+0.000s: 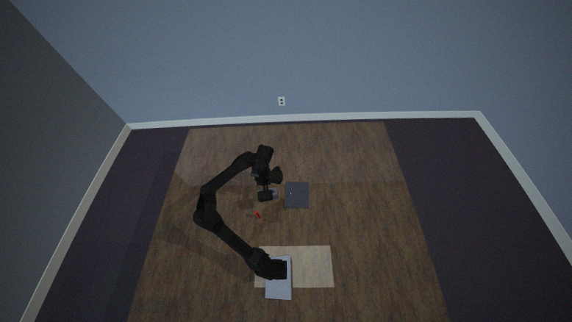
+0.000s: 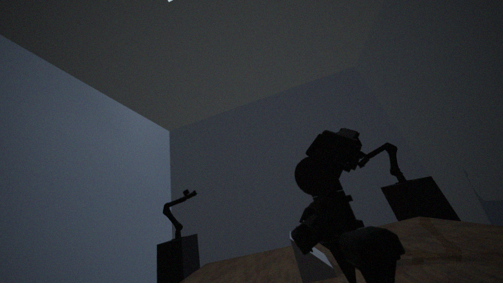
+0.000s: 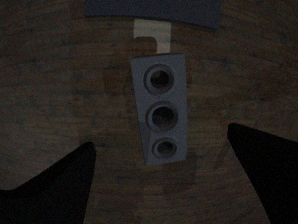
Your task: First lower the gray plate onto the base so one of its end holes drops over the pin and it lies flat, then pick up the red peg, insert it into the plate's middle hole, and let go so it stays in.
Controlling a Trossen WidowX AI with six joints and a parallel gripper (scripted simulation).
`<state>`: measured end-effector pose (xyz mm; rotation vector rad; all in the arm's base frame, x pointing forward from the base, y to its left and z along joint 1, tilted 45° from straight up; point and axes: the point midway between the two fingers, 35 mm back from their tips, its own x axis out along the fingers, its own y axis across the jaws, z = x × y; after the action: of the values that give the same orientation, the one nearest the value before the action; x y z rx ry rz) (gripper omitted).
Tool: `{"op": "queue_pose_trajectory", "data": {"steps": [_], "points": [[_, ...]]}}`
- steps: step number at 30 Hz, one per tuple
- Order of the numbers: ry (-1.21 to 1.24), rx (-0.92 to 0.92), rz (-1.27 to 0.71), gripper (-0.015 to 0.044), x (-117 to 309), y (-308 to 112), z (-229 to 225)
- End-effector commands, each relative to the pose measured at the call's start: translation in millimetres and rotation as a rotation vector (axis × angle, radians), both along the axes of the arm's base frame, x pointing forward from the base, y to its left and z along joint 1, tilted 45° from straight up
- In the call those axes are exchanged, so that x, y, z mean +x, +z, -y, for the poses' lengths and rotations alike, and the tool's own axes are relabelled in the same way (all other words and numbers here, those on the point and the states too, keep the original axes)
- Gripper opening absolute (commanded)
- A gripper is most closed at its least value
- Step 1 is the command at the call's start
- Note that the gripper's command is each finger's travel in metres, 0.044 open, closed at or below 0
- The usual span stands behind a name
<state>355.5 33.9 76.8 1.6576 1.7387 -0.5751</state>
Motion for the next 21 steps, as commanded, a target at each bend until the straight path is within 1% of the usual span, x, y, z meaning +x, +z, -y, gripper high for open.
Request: {"op": "queue_pose_trajectory", "data": {"steps": [1, 21], "points": [[-0.005, 0.007, -0.009, 0.044, -2.9, -11.2, -10.0], [-0.005, 0.007, -0.008, 0.044, -1.4, -29.3, -27.0]]}}
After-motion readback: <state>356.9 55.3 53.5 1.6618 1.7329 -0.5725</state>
